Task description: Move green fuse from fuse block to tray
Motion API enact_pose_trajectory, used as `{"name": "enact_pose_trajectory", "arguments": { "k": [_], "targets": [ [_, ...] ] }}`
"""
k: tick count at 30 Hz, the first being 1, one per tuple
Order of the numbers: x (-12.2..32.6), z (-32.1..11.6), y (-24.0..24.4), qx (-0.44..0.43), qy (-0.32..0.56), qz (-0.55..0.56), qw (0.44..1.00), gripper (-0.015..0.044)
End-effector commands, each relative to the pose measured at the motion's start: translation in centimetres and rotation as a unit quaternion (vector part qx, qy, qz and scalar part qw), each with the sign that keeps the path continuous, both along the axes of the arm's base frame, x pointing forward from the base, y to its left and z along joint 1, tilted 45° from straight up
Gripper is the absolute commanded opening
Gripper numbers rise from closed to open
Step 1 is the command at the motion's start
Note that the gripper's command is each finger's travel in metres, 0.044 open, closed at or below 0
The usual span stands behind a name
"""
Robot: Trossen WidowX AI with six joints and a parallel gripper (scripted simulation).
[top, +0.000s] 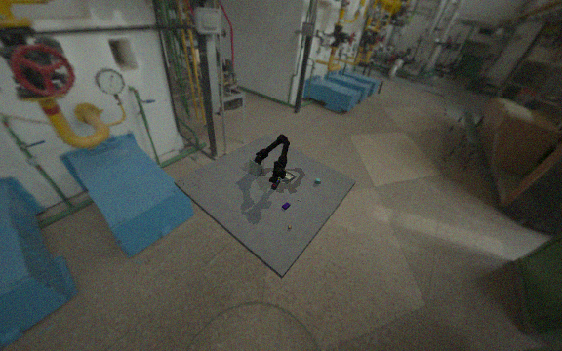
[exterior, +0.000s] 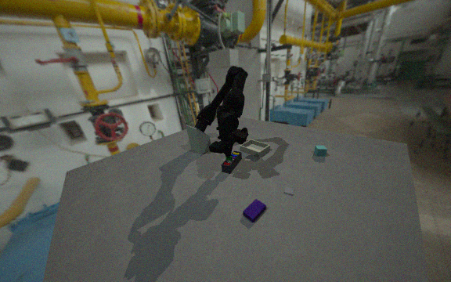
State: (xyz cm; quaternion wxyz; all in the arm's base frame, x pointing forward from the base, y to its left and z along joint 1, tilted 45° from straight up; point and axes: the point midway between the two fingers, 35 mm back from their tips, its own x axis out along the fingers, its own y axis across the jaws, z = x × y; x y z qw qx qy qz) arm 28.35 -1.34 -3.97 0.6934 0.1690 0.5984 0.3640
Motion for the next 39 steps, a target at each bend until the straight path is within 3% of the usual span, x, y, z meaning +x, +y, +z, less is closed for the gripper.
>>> {"name": "enact_pose_trajectory", "arguments": {
  "k": [1,39],
  "targets": [
    [0.0,0.1,-0.2,-0.003,-0.001,0.002,1.0,0.0],
    [0.4,3.5,-1.4,-0.006,0.0,0.001,1.0,0.0]
  ]
}}
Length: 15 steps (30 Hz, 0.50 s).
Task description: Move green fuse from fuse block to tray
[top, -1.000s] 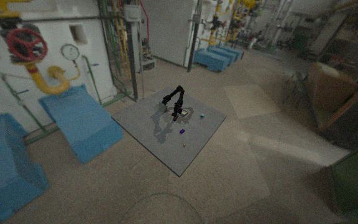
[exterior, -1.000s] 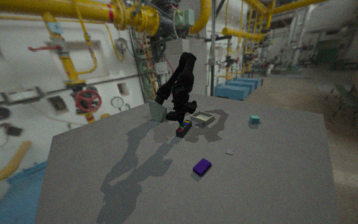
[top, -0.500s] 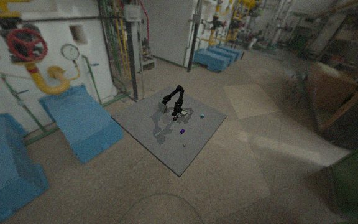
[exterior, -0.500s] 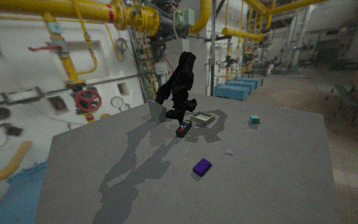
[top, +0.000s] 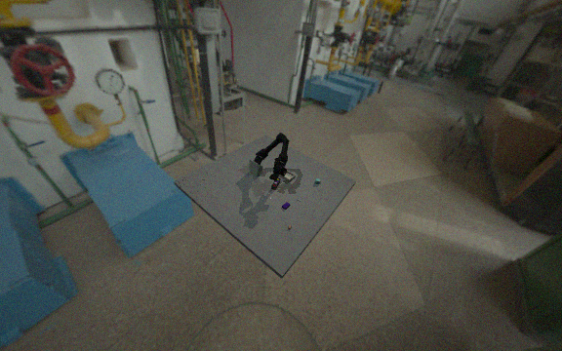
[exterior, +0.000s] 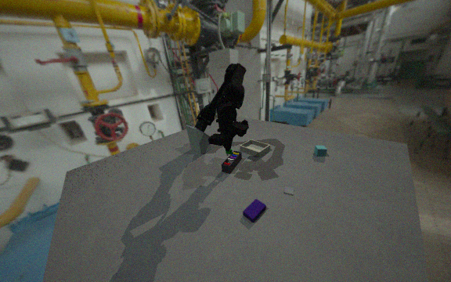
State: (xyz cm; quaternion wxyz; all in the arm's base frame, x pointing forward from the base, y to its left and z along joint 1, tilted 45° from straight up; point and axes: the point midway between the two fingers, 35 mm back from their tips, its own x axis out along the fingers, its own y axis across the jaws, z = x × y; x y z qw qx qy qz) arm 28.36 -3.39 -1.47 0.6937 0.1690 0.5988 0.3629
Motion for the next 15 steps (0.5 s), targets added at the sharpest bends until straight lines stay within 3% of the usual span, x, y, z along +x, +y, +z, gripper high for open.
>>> {"name": "enact_pose_trajectory", "arguments": {
  "k": [1,15],
  "targets": [
    [0.5,1.4,1.1,-0.007,0.0,0.002,1.0,0.0],
    [1.3,8.0,7.6,-0.013,-0.001,-0.001,1.0,0.0]
  ]
}}
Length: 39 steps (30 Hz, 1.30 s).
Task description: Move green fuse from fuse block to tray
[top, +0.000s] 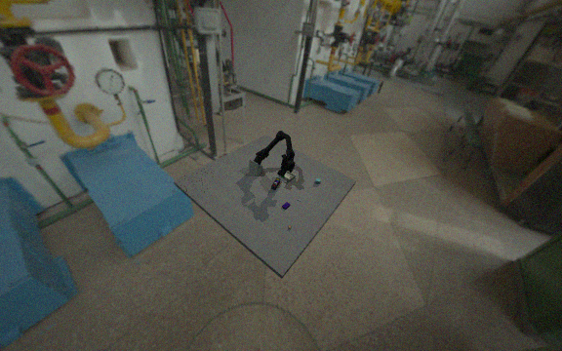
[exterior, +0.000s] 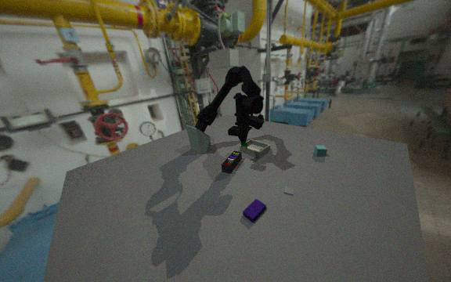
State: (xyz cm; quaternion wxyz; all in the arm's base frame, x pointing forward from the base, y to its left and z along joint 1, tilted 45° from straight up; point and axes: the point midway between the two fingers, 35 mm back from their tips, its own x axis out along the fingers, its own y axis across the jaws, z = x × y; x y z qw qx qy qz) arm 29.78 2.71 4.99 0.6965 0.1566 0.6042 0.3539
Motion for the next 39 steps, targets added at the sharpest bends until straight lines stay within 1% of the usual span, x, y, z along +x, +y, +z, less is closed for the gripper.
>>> {"name": "enact_pose_trajectory", "arguments": {
  "k": [1,15,21,39],
  "targets": [
    [-0.2,2.0,2.0,0.003,0.0,-0.002,1.0,0.0],
    [-2.5,8.1,8.3,0.019,0.0,0.001,1.0,0.0],
    [-2.5,8.1,8.5,0.019,0.0,0.001,1.0,0.0],
    [-2.4,6.1,10.5,0.02,0.0,0.001,1.0,0.0]
  ]
}}
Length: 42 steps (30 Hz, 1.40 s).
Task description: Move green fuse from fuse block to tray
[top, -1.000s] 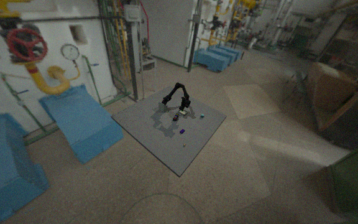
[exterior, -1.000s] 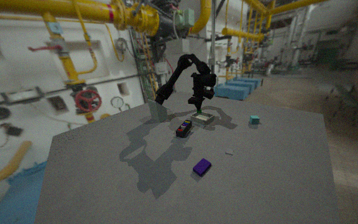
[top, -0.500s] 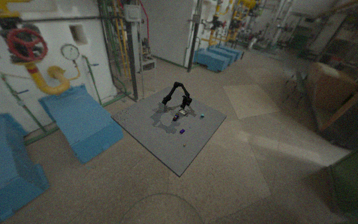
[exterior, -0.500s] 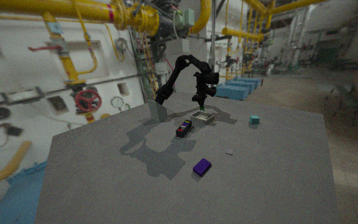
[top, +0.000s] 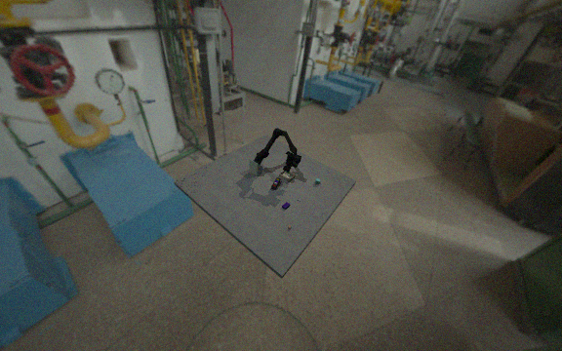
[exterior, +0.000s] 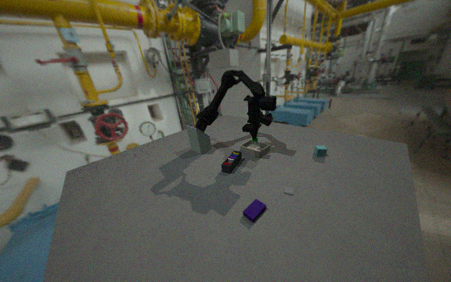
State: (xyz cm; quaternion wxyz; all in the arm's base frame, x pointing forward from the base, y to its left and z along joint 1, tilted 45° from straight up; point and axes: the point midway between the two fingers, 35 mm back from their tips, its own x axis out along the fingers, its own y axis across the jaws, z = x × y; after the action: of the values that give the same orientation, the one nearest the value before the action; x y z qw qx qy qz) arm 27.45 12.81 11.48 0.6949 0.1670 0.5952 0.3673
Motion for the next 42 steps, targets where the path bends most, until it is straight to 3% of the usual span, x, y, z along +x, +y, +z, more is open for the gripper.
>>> {"name": "enact_pose_trajectory", "arguments": {
  "k": [1,8,21,25,42],
  "targets": [
    [-0.1,-0.5,0.5,0.001,0.003,-0.001,1.0,0.0],
    [-0.1,-1.1,1.2,0.002,0.003,-0.001,1.0,0.0],
    [-0.1,-0.6,0.7,0.002,0.001,0.0,1.0,0.033],
    [-0.2,1.7,-1.7,0.001,0.004,-0.001,1.0,0.033],
    [-0.2,1.5,-1.7,-0.002,0.006,-0.002,1.0,0.033]
  ]
}}
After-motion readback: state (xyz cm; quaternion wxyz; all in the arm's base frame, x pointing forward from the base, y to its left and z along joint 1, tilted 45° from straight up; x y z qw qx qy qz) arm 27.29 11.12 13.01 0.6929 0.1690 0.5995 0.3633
